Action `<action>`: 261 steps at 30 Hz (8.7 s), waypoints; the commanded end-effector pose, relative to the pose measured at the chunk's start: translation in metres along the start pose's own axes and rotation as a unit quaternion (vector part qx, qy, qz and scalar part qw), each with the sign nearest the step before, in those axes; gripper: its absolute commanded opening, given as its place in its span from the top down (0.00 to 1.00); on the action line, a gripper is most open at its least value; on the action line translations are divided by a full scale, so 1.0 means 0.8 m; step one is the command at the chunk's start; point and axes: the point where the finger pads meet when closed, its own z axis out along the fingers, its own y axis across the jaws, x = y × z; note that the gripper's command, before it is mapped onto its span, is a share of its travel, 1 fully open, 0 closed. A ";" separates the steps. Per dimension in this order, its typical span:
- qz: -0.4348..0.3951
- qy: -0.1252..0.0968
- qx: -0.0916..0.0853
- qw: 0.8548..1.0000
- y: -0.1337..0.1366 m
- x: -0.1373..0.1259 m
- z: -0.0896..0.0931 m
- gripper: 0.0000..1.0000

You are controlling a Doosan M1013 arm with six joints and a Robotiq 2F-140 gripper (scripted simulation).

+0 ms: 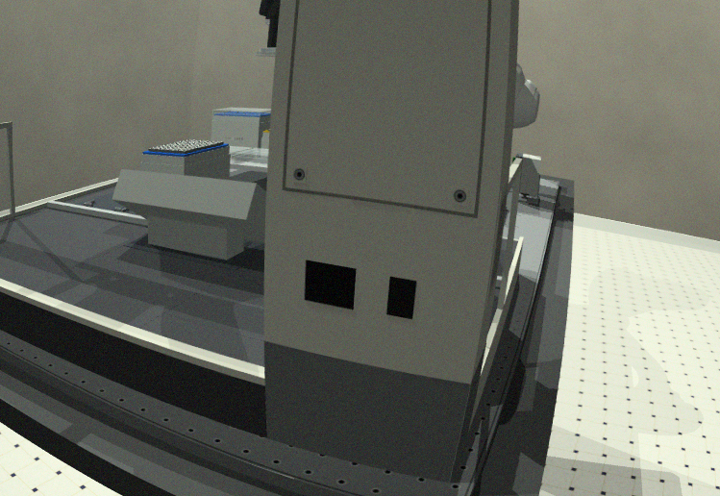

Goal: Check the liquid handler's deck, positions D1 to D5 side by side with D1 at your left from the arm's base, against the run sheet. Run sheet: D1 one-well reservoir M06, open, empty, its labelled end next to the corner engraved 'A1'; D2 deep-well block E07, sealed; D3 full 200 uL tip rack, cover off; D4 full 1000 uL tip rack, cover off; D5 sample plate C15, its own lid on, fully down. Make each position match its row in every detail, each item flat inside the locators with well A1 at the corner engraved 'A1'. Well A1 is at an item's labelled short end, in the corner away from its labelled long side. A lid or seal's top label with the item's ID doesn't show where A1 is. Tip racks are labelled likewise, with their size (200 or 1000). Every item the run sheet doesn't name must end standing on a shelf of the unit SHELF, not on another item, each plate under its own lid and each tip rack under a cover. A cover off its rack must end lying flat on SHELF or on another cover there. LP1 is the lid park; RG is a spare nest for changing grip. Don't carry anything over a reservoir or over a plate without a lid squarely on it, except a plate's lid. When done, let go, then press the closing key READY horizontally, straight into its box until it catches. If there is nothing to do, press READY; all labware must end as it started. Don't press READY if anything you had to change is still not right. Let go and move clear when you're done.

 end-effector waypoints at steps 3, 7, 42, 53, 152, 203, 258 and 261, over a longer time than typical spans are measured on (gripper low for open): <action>0.000 0.001 0.000 1.000 0.010 0.000 -0.001 0.90; 0.000 0.001 0.000 1.000 0.018 0.000 -0.001 0.90; 0.000 0.001 0.000 1.000 0.107 -0.003 -0.001 0.90; 0.000 0.001 0.000 1.000 0.139 -0.003 -0.001 0.90; -0.001 0.001 0.000 1.000 0.273 0.116 -0.002 0.90; -0.001 0.001 0.000 1.000 0.275 0.208 -0.002 0.90; -0.001 0.001 0.000 1.000 0.276 0.208 0.025 0.90; -0.001 0.001 0.000 1.000 0.276 0.208 0.029 0.90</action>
